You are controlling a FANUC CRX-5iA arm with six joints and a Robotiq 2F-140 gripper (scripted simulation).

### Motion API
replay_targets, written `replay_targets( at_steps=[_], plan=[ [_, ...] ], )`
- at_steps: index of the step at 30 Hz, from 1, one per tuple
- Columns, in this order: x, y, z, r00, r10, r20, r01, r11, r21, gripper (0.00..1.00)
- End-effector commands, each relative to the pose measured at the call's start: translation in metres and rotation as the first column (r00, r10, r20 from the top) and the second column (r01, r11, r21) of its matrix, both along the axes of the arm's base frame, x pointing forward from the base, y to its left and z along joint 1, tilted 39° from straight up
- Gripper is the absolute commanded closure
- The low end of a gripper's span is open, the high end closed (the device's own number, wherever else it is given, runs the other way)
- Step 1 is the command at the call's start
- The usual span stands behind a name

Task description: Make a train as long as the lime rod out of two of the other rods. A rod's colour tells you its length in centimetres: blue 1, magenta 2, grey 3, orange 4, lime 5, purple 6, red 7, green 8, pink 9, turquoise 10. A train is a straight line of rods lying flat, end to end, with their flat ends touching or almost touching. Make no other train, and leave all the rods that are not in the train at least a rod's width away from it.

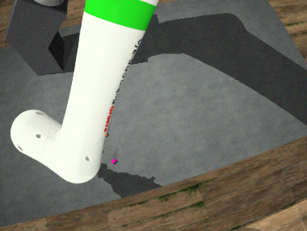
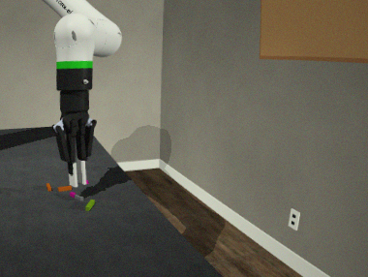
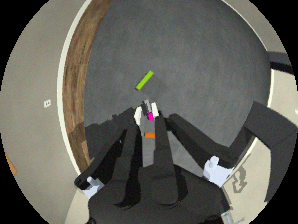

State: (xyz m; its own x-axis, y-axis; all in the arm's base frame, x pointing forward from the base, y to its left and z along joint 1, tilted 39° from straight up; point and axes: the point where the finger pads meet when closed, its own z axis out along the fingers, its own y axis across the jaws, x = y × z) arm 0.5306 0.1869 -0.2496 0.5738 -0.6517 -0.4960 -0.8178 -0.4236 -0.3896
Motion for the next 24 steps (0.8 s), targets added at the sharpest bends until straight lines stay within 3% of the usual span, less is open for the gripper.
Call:
replay_targets(
  at_steps=[1, 15, 16, 24],
  plan=[
    [-0.001, -0.012, 0.015, 1.0, 0.0, 0.0, 0.0, 1.0, 0.0, 0.85],
    [-0.002, -0.031, 0.038, 1.0, 0.0, 0.0, 0.0, 1.0, 0.0, 0.85],
    [-0.002, -0.031, 0.038, 1.0, 0.0, 0.0, 0.0, 1.0, 0.0, 0.0],
    [-0.002, -0.031, 0.038, 1.0, 0.0, 0.0, 0.0, 1.0, 0.0, 0.0]
  ],
)
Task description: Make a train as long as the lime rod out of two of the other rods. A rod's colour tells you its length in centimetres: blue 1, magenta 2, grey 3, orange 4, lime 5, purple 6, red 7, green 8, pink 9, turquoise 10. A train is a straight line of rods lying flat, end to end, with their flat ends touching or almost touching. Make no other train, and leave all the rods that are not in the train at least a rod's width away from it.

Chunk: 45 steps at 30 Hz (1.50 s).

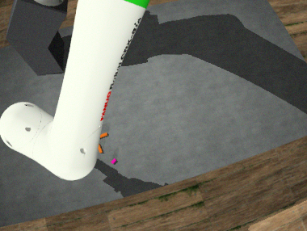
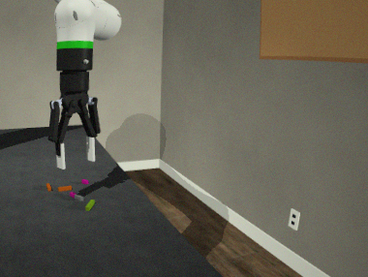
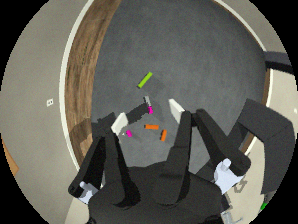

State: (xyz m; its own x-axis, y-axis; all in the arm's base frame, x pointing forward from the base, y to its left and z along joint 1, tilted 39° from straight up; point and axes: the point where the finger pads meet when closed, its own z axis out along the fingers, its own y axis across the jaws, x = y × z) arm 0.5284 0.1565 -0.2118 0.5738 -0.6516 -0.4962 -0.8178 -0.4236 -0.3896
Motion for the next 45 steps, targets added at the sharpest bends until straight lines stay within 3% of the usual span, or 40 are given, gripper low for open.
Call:
replay_targets(
  at_steps=[1, 19, 38, 45],
  plan=[
    [0.0, 0.0, 0.0, 1.0, 0.0, 0.0, 0.0, 1.0, 0.0, 0.0],
    [0.0, -0.003, 0.003, 1.0, 0.0, 0.0, 0.0, 1.0, 0.0, 0.0],
    [-0.003, -0.043, 0.053, 1.0, 0.0, 0.0, 0.0, 1.0, 0.0, 0.0],
    [-0.003, -0.048, 0.059, 1.0, 0.0, 0.0, 0.0, 1.0, 0.0, 0.0]
  ],
)
